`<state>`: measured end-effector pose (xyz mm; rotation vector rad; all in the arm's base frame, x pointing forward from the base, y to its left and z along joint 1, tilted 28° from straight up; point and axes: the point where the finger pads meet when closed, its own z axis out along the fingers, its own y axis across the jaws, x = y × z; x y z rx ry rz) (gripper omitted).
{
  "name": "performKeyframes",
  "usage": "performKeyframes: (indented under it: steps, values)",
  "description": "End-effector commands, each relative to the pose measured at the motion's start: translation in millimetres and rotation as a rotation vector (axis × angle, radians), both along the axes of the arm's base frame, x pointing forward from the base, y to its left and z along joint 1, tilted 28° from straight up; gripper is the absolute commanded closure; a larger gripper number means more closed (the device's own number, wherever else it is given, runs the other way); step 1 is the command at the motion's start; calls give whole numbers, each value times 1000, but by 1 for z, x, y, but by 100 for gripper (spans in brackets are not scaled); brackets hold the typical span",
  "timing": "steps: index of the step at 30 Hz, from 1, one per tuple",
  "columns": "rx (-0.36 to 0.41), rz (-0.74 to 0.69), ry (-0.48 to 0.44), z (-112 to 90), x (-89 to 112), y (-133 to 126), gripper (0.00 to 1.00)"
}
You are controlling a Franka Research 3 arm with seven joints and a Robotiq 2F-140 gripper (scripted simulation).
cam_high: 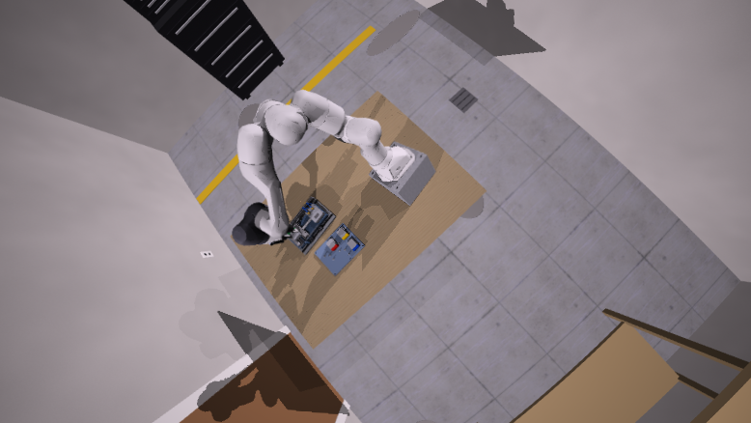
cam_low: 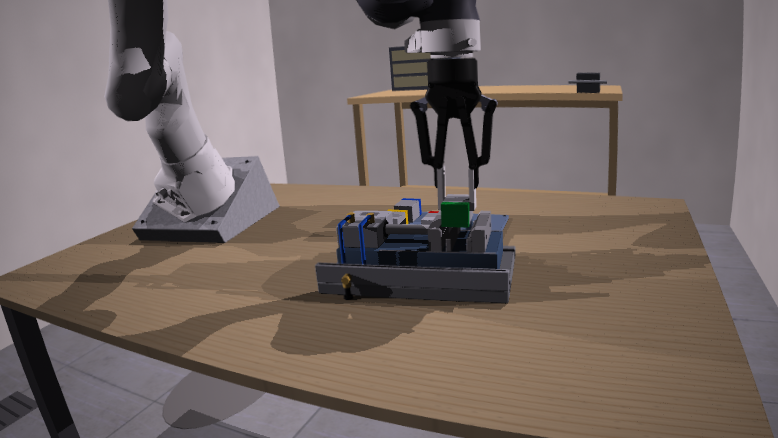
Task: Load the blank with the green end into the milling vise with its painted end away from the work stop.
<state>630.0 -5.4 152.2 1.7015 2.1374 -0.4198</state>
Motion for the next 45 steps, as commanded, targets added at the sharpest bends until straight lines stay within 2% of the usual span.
performKeyframes:
  steps: [1, 22, 45]
  values:
    - [3, -1, -14, 0, 3, 1, 100]
    - [1, 1, -5, 0, 2, 1, 100]
    - [3, -1, -14, 7, 5, 4, 100]
